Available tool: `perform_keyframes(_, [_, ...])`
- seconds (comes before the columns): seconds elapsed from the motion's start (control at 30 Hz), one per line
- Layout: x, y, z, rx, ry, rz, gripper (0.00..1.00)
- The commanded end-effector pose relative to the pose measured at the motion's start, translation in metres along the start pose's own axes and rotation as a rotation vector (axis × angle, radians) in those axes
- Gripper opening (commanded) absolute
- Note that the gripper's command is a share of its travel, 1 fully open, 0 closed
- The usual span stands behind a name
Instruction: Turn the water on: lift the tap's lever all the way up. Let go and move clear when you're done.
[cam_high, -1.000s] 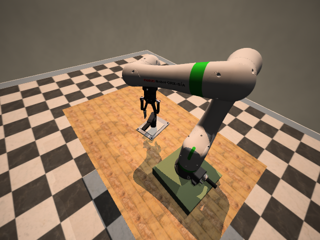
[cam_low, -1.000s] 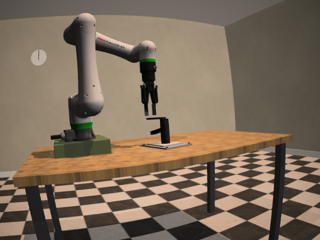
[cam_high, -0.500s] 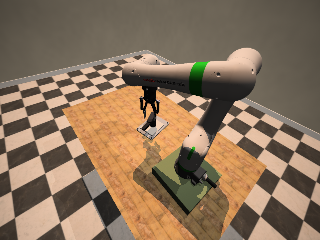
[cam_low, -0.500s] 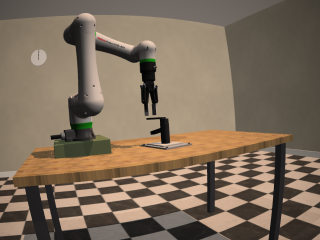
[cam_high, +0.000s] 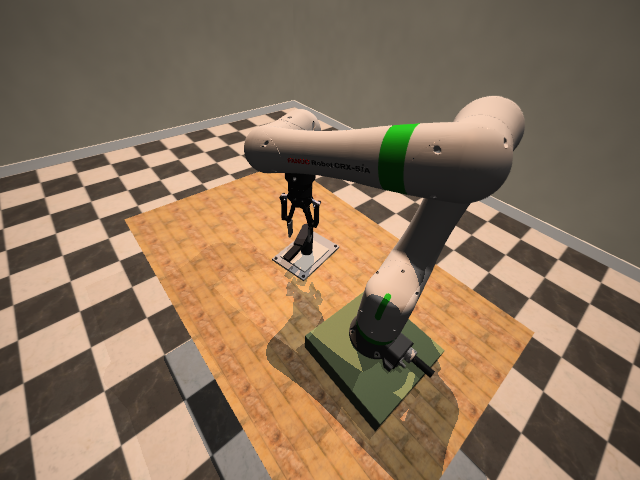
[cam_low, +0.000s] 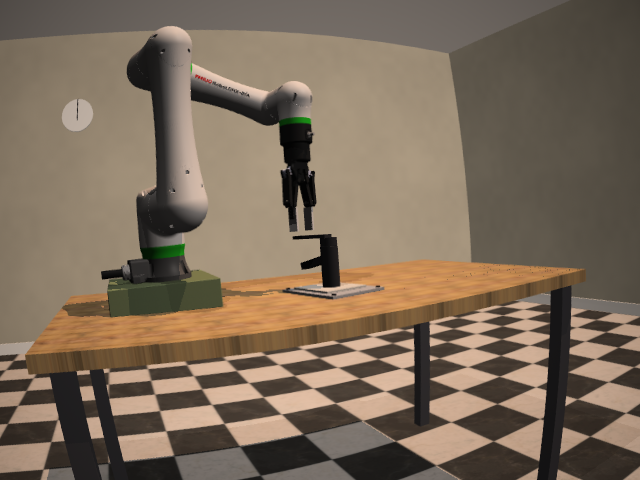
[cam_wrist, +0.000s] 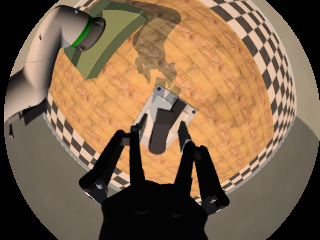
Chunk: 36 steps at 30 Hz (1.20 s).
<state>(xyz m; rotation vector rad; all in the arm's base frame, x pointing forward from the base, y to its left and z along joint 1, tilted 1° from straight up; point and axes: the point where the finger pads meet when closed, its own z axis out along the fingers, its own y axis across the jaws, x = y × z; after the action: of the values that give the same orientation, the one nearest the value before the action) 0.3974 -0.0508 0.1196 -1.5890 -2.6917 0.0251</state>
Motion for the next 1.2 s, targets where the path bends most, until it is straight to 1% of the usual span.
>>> perform_keyframes(0.0, [0.0,0.0,0.0,0.0,0.0,0.0,0.43])
perform_keyframes(0.4, [0.0,0.0,0.007,0.0,0.0,0.0,0.43])
perform_keyframes(0.77, [0.0,0.0,0.018,0.0,0.0,0.0,0.43])
perform_keyframes(1.17, [0.0,0.0,0.035,0.0,0.0,0.0,0.43])
